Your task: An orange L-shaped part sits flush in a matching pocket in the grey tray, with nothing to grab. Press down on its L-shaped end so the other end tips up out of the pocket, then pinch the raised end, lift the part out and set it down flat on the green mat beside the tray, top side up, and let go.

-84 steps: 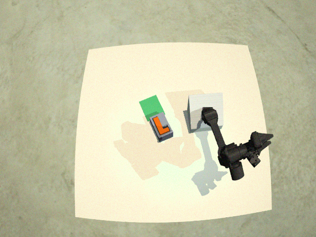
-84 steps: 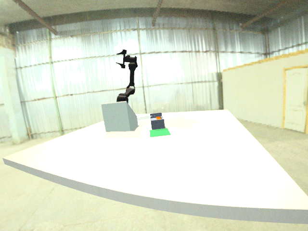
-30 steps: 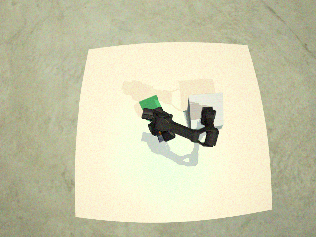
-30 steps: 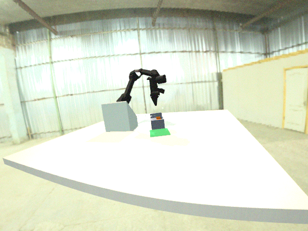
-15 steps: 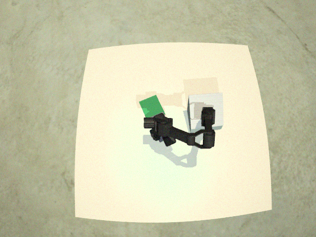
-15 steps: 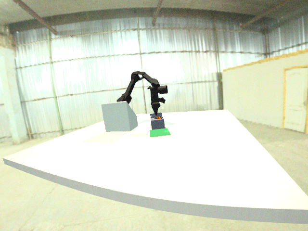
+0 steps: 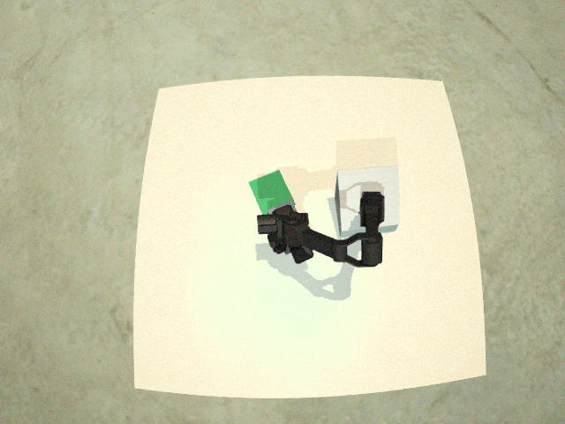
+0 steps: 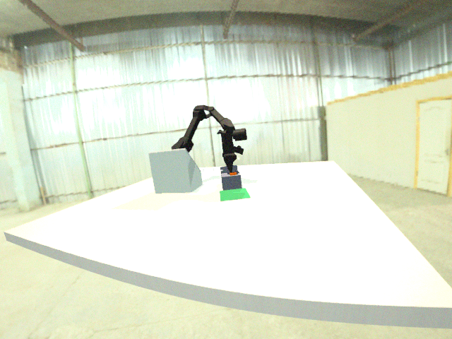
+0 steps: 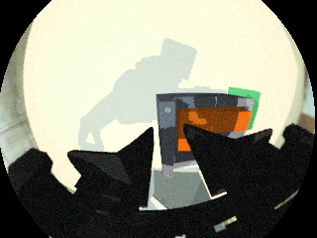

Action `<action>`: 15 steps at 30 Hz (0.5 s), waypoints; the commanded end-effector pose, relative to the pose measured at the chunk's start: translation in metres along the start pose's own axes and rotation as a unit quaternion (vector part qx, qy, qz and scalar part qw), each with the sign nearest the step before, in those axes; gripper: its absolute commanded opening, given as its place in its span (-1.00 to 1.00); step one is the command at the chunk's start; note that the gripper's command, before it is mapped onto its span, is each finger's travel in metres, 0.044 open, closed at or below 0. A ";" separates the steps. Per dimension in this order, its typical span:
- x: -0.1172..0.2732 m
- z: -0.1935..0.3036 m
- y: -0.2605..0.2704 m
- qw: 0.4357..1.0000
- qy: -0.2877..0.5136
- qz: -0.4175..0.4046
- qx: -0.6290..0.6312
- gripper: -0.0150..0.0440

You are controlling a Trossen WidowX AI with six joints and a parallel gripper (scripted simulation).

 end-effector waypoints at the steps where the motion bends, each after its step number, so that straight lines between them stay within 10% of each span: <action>1: -0.008 0.003 0.000 1.000 0.005 -0.002 -0.004 0.12; 15: -0.024 0.004 0.001 1.000 0.005 -0.003 -0.004 0.12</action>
Point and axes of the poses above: the point midway between the two fingers, 35 mm back from their tips, its own x axis back along the fingers, its own y axis across the jaws, z = x × y, the point moved 1 cm from there along x, back along the fingers, and after that the axes turned 14 degrees about -x, right-handed, at the moved point
